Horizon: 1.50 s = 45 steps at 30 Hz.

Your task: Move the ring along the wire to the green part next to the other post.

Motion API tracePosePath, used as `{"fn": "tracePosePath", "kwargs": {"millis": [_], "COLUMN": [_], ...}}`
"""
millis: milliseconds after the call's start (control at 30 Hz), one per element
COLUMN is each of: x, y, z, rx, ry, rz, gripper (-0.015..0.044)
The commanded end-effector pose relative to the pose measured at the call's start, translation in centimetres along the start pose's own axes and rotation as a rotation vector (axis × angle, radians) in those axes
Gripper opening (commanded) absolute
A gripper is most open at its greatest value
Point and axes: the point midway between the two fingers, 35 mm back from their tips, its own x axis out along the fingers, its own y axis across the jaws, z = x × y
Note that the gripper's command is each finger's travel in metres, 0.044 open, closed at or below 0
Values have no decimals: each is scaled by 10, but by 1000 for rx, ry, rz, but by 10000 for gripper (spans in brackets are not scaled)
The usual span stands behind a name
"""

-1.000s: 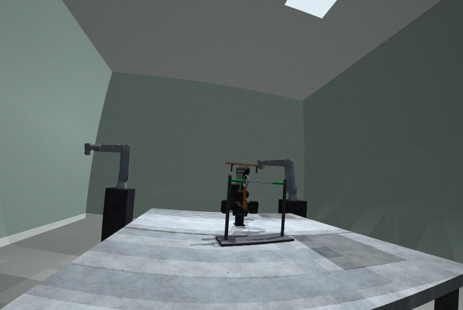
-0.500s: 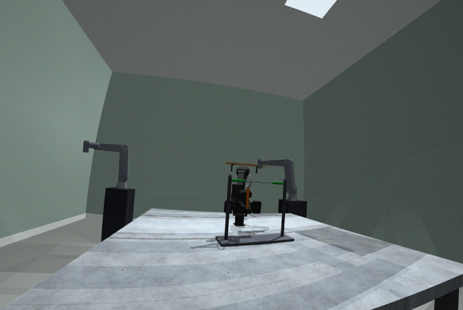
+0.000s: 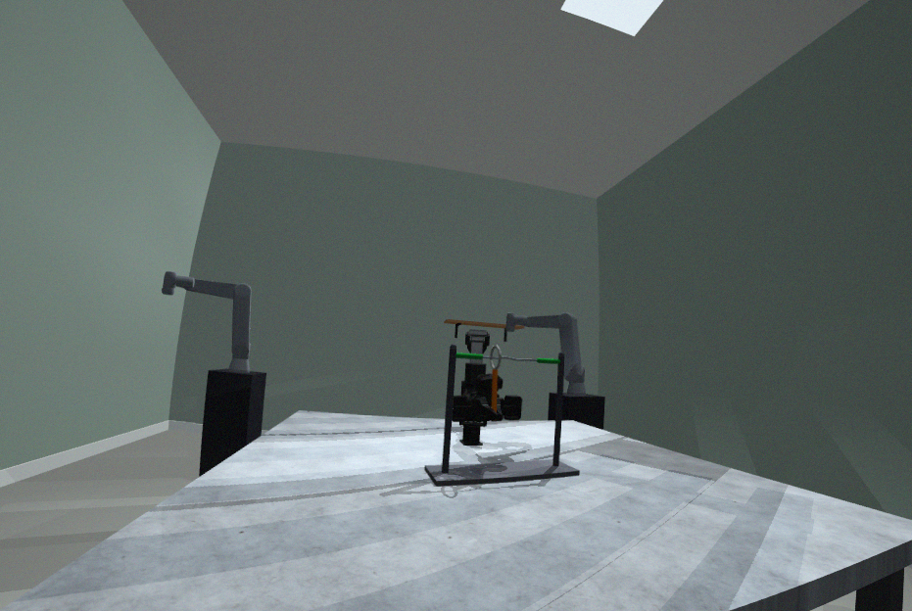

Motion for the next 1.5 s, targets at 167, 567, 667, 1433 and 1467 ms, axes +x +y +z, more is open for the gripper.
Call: {"fn": "tracePosePath", "kwargs": {"millis": [167,567,667,1433,1467], "x": [-1,0,1,-1,-1], "y": [13,22,23,29,29], "z": [-1,1,1,-1,-1], "rx": [32,9,-12,-145,-144], "ry": [3,3,3,-2,-2], "rz": [-12,20,39,140,138], "gripper": [-150,-150,-150,-150,-150]}}
